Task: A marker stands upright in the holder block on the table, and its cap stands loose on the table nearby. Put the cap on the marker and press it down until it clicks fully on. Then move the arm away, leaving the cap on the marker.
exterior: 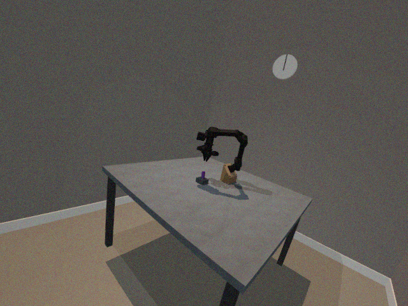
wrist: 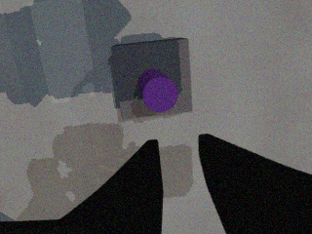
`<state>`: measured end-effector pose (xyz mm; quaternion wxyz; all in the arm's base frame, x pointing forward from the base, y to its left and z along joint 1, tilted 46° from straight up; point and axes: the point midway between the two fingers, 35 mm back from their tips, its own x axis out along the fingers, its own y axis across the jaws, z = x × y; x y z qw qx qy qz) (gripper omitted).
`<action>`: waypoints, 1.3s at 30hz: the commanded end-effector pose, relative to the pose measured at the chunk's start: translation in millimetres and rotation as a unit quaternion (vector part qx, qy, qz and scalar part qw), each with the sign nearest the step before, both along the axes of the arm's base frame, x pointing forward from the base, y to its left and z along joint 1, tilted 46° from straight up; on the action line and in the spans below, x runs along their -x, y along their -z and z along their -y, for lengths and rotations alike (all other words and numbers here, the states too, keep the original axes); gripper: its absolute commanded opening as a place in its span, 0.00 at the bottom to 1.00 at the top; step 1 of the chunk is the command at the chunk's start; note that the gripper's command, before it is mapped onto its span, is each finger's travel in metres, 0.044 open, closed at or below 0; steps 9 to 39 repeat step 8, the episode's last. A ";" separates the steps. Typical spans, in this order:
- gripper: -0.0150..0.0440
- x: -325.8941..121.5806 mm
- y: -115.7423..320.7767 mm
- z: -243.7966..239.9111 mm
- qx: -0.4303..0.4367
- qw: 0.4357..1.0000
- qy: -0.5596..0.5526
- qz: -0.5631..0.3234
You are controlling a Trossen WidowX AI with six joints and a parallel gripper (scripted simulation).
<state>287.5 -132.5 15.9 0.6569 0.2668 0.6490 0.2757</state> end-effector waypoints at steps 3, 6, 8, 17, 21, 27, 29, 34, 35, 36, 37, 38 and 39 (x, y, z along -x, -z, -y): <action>0.61 0.2 -0.3 0.3 0.001 1.000 -0.003 0.000; 0.74 0.2 -0.3 0.3 0.001 1.000 -0.003 0.000; 0.83 0.2 -0.3 0.3 0.001 1.000 -0.003 0.000; 0.83 0.2 -0.3 0.3 0.001 1.000 -0.003 0.000; 0.83 0.2 -0.3 0.3 0.001 1.000 -0.003 0.000; 0.83 0.2 -0.3 0.3 0.001 1.000 -0.003 0.000; 0.83 0.2 -0.3 0.3 0.001 1.000 -0.003 0.000; 0.83 0.2 -0.3 0.3 0.001 1.000 -0.003 0.000; 0.83 0.2 -0.3 0.3 0.001 1.000 -0.003 0.000; 0.83 0.2 -0.3 0.3 0.001 1.000 -0.003 0.000; 0.83 0.2 -0.3 0.3 0.001 1.000 -0.003 0.000; 0.83 0.2 -0.3 0.3 0.001 1.000 -0.003 0.000; 0.83 0.2 -0.3 0.3 0.001 1.000 -0.003 0.000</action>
